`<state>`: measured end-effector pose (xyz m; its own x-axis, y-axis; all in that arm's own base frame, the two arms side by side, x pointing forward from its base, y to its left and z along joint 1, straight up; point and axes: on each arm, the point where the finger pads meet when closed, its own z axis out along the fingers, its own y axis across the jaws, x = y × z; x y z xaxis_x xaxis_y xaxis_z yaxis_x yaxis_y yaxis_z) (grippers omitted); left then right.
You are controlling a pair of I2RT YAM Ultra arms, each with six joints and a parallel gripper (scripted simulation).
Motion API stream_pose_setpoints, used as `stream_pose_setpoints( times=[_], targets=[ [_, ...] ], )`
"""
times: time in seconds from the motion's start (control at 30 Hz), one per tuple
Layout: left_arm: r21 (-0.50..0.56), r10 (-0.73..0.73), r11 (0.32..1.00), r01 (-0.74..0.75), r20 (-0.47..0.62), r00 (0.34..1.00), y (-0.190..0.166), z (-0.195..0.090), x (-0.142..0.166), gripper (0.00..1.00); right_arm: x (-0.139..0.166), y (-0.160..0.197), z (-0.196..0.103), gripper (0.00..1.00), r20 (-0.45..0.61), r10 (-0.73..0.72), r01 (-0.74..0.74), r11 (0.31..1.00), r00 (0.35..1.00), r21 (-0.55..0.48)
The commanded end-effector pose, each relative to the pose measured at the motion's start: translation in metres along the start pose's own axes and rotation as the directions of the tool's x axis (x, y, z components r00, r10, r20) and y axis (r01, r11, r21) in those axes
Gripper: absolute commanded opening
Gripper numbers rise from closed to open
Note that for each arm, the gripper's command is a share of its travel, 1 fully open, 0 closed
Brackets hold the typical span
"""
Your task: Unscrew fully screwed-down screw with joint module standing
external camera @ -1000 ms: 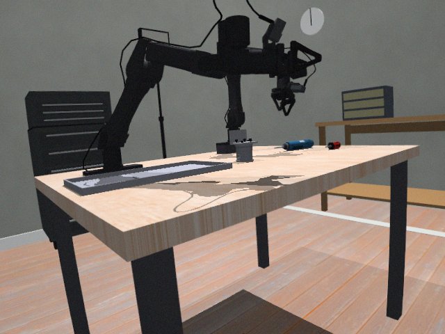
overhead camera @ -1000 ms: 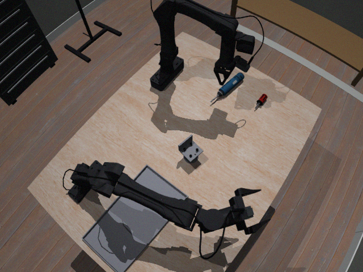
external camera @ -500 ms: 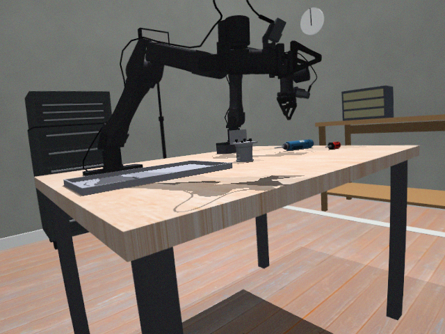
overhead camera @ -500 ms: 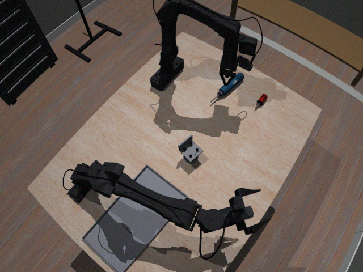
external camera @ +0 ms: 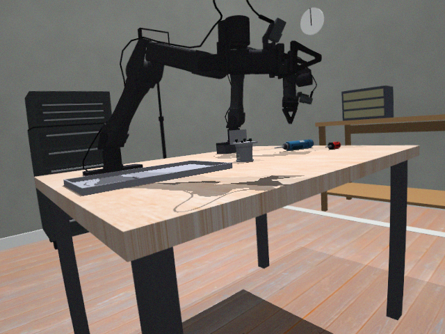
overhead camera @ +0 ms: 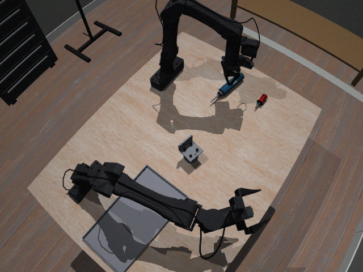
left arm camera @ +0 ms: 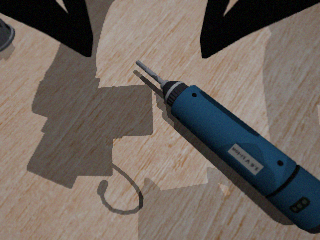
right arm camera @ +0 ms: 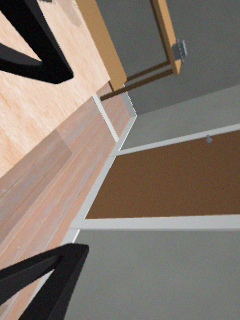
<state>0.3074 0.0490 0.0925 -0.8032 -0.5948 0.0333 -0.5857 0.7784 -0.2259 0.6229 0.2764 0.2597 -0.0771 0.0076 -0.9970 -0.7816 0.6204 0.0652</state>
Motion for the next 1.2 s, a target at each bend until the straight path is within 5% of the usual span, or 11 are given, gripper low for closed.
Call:
stream_pose_setpoints(
  times=[0.0, 0.27, 0.67, 0.83, 1.17],
  targets=[
    [-0.037, -0.121, 0.992, 0.122, 0.028, 0.992, 0.014, 0.008, -0.010, 0.65, -0.007, 0.001, -0.001, 1.00, 0.011, -0.008, 0.008, 1.000, 1.000, 0.000],
    [-0.030, -0.169, 0.985, 0.171, 0.082, 0.982, 0.011, -0.003, -0.019, 0.65, -0.007, 0.001, -0.001, 1.00, 0.011, -0.008, 0.008, 1.000, 1.000, 0.000],
    [-0.109, -0.448, 0.882, 0.458, 0.106, 0.888, 0.047, 0.024, -0.032, 0.65, -0.007, 0.001, -0.001, 1.00, 0.011, -0.008, 0.008, 1.000, 1.000, 0.000],
    [-0.083, -0.432, 0.892, 0.444, 0.132, 0.892, 0.040, 0.013, -0.034, 0.65, -0.007, 0.001, -0.001, 1.00, 0.011, -0.008, 0.008, 1.000, 1.000, 0.000],
    [-0.153, -0.633, 0.741, 0.654, 0.164, 0.756, 0.075, 0.040, -0.035, 0.65, -0.007, 0.001, -0.001, 1.00, 0.011, -0.008, 0.008, 1.000, 1.000, 0.000]
  ],
)
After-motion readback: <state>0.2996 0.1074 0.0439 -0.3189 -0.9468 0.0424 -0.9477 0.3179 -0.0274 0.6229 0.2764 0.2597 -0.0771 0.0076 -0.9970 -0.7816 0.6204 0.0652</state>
